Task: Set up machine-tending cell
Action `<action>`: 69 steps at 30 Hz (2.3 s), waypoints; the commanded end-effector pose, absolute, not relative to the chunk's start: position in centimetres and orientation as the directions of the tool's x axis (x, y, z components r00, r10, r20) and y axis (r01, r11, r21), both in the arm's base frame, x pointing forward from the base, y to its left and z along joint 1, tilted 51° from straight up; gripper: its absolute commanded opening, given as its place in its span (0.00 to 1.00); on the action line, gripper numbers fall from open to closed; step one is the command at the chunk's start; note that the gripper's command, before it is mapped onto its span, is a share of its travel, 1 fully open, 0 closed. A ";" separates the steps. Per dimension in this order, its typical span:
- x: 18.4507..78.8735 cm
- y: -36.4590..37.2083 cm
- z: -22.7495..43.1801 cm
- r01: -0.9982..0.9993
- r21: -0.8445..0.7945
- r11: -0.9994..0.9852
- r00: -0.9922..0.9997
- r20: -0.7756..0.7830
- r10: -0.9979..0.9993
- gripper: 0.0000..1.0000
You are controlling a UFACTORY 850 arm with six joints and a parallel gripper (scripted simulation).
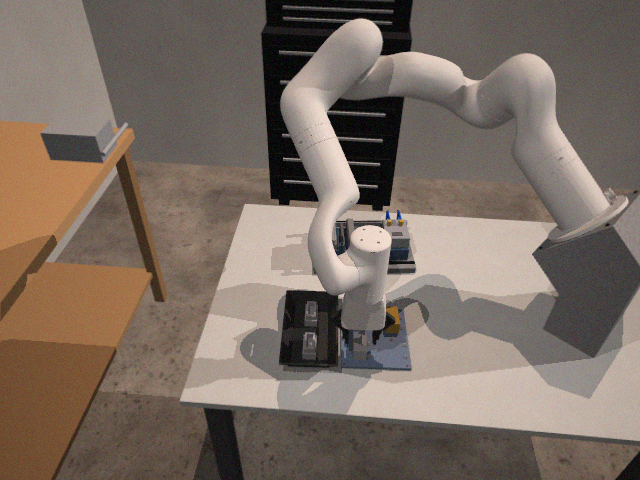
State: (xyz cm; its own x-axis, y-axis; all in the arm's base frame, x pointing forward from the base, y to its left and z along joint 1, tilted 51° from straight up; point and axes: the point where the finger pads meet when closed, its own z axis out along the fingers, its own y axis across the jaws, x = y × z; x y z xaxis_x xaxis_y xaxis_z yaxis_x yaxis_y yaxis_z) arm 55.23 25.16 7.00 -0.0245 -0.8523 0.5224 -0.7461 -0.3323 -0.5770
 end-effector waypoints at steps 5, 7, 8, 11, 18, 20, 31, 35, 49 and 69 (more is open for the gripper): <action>55.3 25.2 7.0 -0.745 -0.578 -0.332 -0.024 0.522 -0.853 0.69; 55.3 25.2 7.0 -0.745 -0.578 -0.332 -0.024 0.522 -0.853 0.69; 55.3 25.2 7.0 -0.745 -0.578 -0.332 -0.024 0.522 -0.853 0.69; 55.3 25.2 6.9 -0.745 -0.578 -0.332 -0.024 0.522 -0.853 0.69; 55.5 25.1 6.8 -0.745 -0.578 -0.332 -0.024 0.522 -0.853 0.69; 55.5 25.1 6.8 -0.745 -0.578 -0.332 -0.024 0.522 -0.853 0.69; 55.9 24.8 6.4 -0.745 -0.578 -0.332 -0.024 0.522 -0.853 0.69; 56.0 24.7 6.3 -0.745 -0.578 -0.332 -0.024 0.522 -0.853 0.69; 56.3 24.6 6.0 -0.745 -0.578 -0.332 -0.024 0.522 -0.853 0.69; 56.4 24.5 6.0 -0.745 -0.578 -0.332 -0.024 0.522 -0.853 0.69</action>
